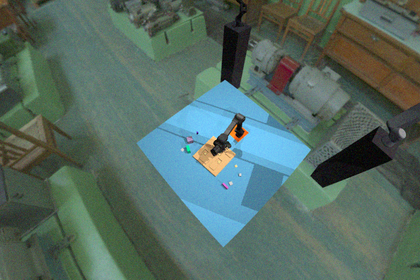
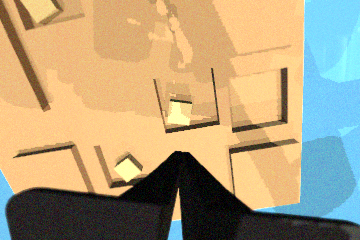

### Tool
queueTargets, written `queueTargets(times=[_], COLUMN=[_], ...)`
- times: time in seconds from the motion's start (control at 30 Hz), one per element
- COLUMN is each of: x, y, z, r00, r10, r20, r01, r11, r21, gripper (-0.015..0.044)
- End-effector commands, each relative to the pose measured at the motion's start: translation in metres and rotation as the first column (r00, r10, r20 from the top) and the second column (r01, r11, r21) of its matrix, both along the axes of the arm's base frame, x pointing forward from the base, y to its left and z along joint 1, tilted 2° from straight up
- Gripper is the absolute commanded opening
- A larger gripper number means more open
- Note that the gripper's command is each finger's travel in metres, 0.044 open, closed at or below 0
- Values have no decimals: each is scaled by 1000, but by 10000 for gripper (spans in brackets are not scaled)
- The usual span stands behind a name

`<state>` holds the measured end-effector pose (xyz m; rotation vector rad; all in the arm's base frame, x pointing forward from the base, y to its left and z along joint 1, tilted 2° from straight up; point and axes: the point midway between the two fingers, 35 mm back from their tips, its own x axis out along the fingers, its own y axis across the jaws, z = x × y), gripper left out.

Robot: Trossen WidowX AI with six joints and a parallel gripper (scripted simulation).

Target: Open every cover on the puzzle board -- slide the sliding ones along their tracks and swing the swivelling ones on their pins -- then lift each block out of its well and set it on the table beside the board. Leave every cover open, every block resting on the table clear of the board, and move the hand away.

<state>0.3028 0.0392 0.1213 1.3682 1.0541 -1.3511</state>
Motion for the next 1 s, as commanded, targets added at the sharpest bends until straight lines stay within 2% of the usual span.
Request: queueTargets(times=[0.0,0.3,0.4,0.5,0.6,0.73,0.87,0.97], x=[-2,1,2,2,2,2,2,2], y=[-8,-8,-8,-8,-8,-8,-9,-9], z=[-1,-26,-26,-28,-29,-32,-34,-35], r00=[1000,1000,986,905,743,430,51,-241], r10=[3,21,168,424,669,902,997,968], r20=[-2,-3,-8,-18,-31,-48,-63,-71], r01=[-3,-21,-168,-424,-669,-903,-999,-970], r11=[1000,1000,986,905,743,430,51,-241], r21=[-5,-5,-10,-15,-18,-16,-7,3], gripper=[0,0,0,0,0,0,0,0])
